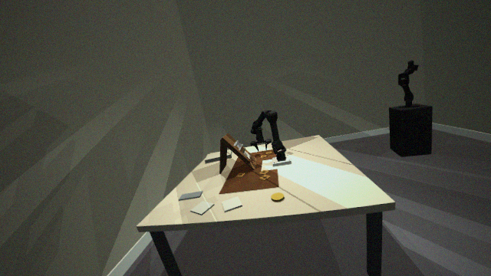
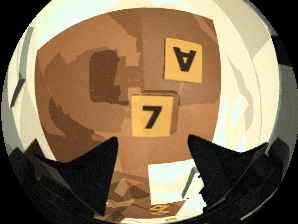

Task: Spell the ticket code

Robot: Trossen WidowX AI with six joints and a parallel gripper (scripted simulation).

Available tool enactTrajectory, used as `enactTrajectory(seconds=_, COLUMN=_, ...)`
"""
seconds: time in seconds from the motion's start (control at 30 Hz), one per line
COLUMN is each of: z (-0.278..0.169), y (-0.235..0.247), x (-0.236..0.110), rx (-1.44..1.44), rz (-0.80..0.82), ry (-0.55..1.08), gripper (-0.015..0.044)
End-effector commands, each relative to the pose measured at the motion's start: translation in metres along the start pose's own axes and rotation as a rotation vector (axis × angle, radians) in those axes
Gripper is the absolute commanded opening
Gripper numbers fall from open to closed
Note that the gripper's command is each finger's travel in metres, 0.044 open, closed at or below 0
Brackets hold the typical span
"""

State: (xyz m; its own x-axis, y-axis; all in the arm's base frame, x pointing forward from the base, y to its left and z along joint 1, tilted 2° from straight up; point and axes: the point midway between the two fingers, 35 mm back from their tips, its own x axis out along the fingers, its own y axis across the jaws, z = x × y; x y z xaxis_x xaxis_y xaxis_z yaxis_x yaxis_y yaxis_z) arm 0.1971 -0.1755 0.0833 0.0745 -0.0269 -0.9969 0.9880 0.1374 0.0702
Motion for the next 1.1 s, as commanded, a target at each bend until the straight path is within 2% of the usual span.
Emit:
enactTrajectory(seconds=0.0, z=0.001, y=-0.001, x=0.004, rx=0.019, rz=-0.014, ry=0.003, gripper=0.0340)
enactTrajectory(seconds=0.13, z=0.003, y=-0.003, x=0.005, rx=0.019, rz=-0.014, ry=0.003, gripper=0.0340)
enactTrajectory(seconds=0.37, z=0.002, y=-0.001, x=0.036, rx=0.019, rz=-0.014, ry=0.003, gripper=0.0340)
enactTrajectory(seconds=1.07, z=0.003, y=-0.002, x=0.037, rx=0.019, rz=-0.014, ry=0.003, gripper=0.0340)
